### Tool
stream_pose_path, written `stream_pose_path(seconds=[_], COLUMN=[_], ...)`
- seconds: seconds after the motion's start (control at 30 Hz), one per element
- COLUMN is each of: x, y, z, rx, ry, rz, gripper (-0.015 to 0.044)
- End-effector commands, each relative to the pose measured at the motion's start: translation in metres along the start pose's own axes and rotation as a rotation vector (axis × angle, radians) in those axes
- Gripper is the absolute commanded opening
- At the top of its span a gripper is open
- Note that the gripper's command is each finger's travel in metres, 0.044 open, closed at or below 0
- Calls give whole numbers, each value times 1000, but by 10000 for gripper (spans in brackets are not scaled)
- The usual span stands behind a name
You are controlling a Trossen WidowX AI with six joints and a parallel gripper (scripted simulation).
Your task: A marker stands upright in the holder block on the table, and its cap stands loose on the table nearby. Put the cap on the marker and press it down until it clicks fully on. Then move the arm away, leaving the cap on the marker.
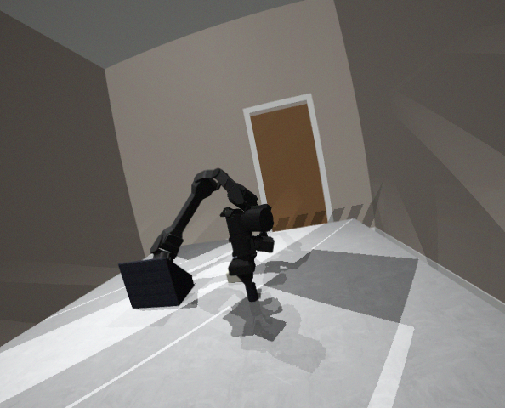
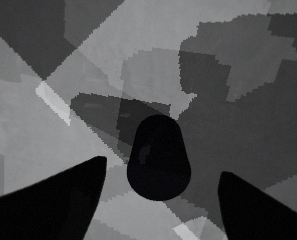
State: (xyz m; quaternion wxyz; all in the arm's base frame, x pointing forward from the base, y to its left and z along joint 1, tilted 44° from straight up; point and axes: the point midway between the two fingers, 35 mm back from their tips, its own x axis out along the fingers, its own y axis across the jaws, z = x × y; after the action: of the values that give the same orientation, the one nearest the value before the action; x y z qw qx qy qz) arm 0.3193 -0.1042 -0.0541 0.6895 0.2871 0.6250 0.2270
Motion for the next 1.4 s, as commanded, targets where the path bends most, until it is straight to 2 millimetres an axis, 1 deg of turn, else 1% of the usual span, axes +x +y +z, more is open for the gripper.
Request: stream_pose_path(seconds=[0.0, 0.63, 0.73, 0.87, 1.17, 1.27, 1.37], x=[8, 39, 41, 41, 41, 36, 26], y=[0, 2, 2, 2, 2, 1, 1], z=[-1, -2, -2, -3, -2, -2, -1], rx=[8, 8, 8, 8, 8, 8, 8], ry=[2, 2, 2, 2, 2, 2, 2], rz=[6, 8, 8, 8, 8, 7, 6], gripper=[252, 252, 252, 147, 87, 8, 0])
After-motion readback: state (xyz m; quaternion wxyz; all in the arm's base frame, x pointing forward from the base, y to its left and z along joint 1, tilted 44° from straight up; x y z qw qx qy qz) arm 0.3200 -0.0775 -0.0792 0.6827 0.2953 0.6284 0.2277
